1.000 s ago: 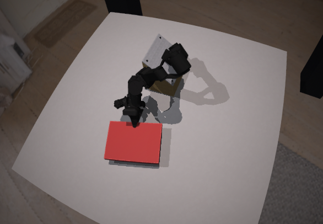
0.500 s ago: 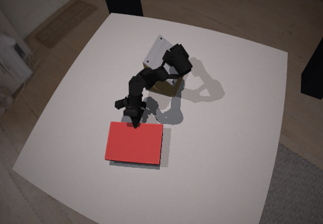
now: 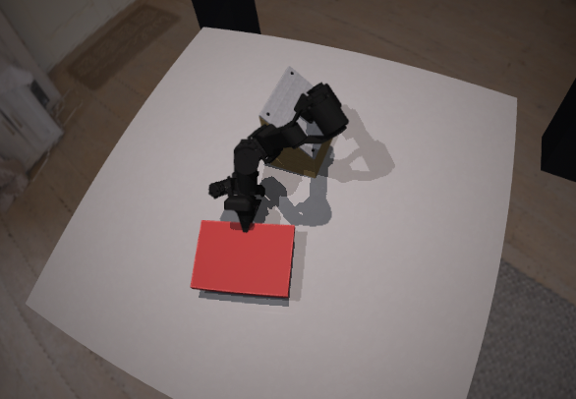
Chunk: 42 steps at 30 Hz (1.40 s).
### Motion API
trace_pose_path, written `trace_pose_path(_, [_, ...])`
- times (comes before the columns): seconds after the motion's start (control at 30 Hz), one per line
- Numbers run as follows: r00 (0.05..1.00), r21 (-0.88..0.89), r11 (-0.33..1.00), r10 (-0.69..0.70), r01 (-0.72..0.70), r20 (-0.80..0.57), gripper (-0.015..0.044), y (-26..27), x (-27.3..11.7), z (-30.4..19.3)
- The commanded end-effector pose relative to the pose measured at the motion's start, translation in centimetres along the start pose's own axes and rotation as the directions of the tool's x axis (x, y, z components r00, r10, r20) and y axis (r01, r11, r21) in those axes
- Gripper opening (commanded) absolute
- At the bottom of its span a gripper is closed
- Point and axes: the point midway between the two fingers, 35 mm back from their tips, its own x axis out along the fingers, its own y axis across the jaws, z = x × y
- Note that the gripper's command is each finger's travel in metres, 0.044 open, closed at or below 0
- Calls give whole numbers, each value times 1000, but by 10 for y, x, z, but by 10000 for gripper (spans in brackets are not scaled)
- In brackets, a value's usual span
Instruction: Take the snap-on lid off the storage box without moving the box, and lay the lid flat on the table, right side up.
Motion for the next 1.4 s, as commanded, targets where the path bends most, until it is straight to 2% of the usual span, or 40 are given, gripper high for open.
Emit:
trace_pose_path(0.0, [1000,-3,1000,8,-8,0,0,3,-3,0])
trace_pose_path(1.37, [1000,0,1000,8,-8,0,0,7,-7,0])
